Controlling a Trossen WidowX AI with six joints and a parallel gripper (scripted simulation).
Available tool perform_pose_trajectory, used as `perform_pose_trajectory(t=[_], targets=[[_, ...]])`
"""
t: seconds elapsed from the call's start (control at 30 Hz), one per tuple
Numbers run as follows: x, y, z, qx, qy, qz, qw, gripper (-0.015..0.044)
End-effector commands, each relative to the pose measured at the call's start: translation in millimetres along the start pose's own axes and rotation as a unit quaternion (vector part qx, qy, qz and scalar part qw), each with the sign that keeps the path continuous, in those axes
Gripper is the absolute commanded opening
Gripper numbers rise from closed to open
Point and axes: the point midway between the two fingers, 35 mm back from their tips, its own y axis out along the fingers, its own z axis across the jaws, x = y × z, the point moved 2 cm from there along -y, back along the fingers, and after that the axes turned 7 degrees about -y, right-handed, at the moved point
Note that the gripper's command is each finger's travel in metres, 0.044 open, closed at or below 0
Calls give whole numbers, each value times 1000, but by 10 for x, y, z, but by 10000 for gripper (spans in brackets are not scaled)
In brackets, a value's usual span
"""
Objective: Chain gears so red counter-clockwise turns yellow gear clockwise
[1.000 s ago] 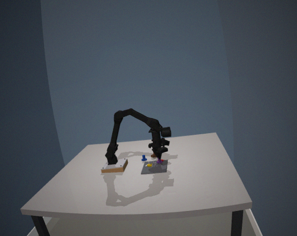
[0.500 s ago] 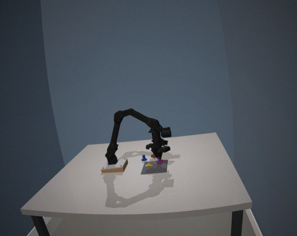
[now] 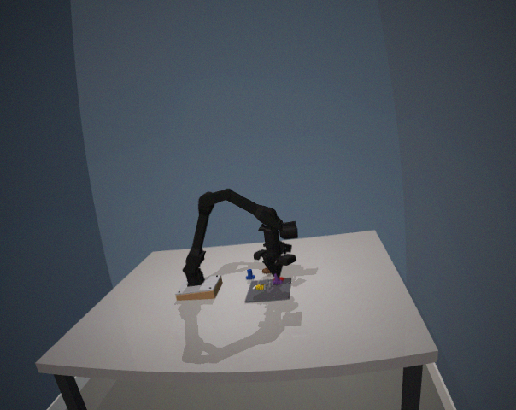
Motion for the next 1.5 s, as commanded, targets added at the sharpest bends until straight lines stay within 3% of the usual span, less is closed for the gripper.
perform_pose_trajectory(t=[0.0, 0.4, 0.5, 0.7, 0.87, 1.07, 1.2, 1.3, 1.47], targets=[[0, 12, 2, -1, 45, 1, 999, 0], [-7, 34, -5, -1, 187, 1, 982, 0], [-4, 37, -5, -1, 177, 1, 984, 0], [-2, 20, -3, -1, 139, 1, 990, 140], [2, -74, -7, -1, 105, 1, 994, 140], [2, -445, -1, -1, 61, 1, 998, 140], [1, -460, 0, -1, 59, 1, 998, 140], [123, -413, 252, 3, 64, 1, 998, 219], [329, -421, 1139, 5, 56, 0, 998, 350]])
